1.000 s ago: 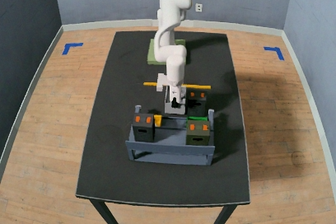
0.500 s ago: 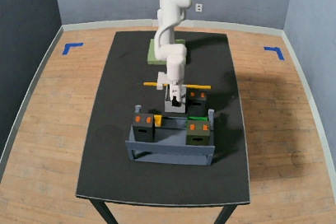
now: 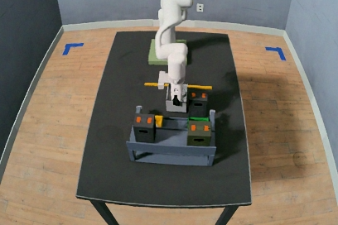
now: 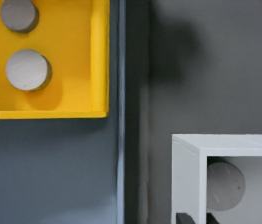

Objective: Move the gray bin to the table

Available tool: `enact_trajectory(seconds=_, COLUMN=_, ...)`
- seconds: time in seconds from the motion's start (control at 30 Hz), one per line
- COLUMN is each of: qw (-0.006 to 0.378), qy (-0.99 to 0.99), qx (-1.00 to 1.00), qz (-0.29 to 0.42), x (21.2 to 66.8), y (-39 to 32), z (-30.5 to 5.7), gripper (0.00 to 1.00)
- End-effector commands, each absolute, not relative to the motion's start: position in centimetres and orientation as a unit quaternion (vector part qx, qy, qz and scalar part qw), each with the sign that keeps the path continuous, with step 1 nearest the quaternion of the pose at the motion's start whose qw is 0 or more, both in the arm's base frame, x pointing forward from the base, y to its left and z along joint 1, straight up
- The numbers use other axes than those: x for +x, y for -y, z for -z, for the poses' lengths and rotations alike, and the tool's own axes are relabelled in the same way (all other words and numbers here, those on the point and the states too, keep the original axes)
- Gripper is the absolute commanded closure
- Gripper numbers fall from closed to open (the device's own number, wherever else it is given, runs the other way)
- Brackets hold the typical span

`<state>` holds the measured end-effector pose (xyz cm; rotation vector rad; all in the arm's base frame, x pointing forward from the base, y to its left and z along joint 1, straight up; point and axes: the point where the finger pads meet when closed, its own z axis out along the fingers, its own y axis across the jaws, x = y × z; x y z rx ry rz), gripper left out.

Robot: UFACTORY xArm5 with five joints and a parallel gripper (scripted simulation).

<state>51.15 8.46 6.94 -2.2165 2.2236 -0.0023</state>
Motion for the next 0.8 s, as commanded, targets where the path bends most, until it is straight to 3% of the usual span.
enact_trajectory(seconds=0.0, qw=0.002, qy=-0.708, qx=-0.706, qz=0.004, x=51.2, y=-8.5, z=-7.2, gripper=1.0)
enact_trajectory(seconds=0.77, qw=0.002, qy=-0.708, qx=-0.706, qz=0.004, x=51.2, y=-8.5, z=-6.1, gripper=1.0)
